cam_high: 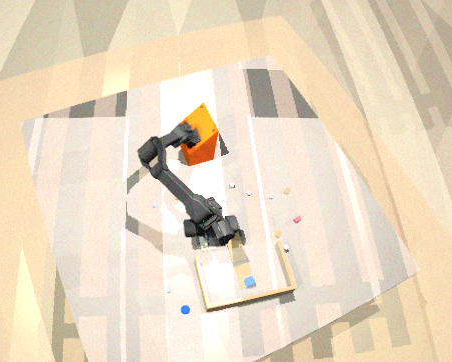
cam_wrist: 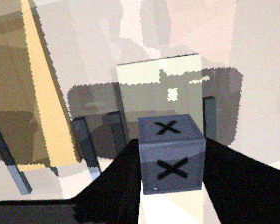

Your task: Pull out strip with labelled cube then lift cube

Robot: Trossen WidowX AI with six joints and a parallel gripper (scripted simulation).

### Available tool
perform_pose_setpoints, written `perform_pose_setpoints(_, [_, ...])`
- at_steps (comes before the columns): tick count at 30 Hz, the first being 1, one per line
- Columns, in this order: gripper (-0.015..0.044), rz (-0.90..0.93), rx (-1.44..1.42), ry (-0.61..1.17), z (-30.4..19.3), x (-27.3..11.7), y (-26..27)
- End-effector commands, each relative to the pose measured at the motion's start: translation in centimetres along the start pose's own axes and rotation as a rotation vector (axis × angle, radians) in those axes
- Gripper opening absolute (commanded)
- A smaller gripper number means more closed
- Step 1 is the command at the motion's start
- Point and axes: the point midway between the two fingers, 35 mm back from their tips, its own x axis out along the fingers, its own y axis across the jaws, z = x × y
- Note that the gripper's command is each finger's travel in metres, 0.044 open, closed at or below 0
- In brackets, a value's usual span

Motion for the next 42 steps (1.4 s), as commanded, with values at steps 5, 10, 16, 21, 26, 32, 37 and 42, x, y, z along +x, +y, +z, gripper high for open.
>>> perform_pose_setpoints(5, [0.0000,-0.004,-0.004,0.002,-3.0,-1.8,-0.1])
perform_pose_setpoints(10, [0.0000,-0.004,-0.004,0.003,-4.0,-1.9,-0.1])
perform_pose_setpoints(16, [0.0000,-0.004,-0.005,0.004,-6.3,-1.9,-0.2])
perform_pose_setpoints(21, [0.0000,-0.004,-0.006,0.005,-8.3,-1.9,-0.2])
perform_pose_setpoints(26, [0.0000,-0.003,-0.006,0.005,-8.9,-2.2,-0.3])
perform_pose_setpoints(32, [0.0000,-0.002,-0.007,0.006,-8.9,-5.3,-0.2])
perform_pose_setpoints(37, [0.0000,-0.002,-0.007,0.006,-8.9,-5.4,-0.2])
perform_pose_setpoints(42, [0.0000,-0.002,-0.007,0.006,-8.9,-5.4,-0.2])
